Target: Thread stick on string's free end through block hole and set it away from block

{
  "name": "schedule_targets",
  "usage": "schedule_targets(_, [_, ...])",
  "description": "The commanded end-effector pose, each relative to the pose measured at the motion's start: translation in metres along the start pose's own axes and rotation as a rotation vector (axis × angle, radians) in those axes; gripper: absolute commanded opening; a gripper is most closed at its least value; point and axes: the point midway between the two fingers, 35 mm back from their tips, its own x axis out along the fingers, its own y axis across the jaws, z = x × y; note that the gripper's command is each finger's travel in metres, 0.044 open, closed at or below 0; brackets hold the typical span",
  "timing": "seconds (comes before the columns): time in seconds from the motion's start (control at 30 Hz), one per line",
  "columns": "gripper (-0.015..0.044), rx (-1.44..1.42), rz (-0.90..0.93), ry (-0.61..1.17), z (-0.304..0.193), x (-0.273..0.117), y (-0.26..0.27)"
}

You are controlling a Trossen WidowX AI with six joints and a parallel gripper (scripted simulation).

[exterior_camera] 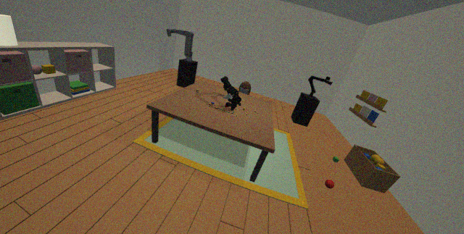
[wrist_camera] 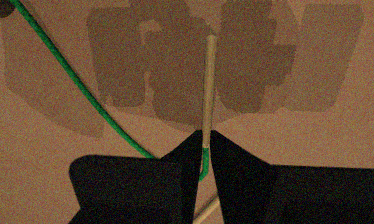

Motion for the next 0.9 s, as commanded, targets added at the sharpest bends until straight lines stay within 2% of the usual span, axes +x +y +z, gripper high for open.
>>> schedule_targets(0.0, [0.0, -0.002, 0.004, 0.003, 0.005, -0.001, 0.001])
schedule_targets(0.87, [0.0, -0.003, 0.005, 0.007, 0.035, -0.001, 0.0])
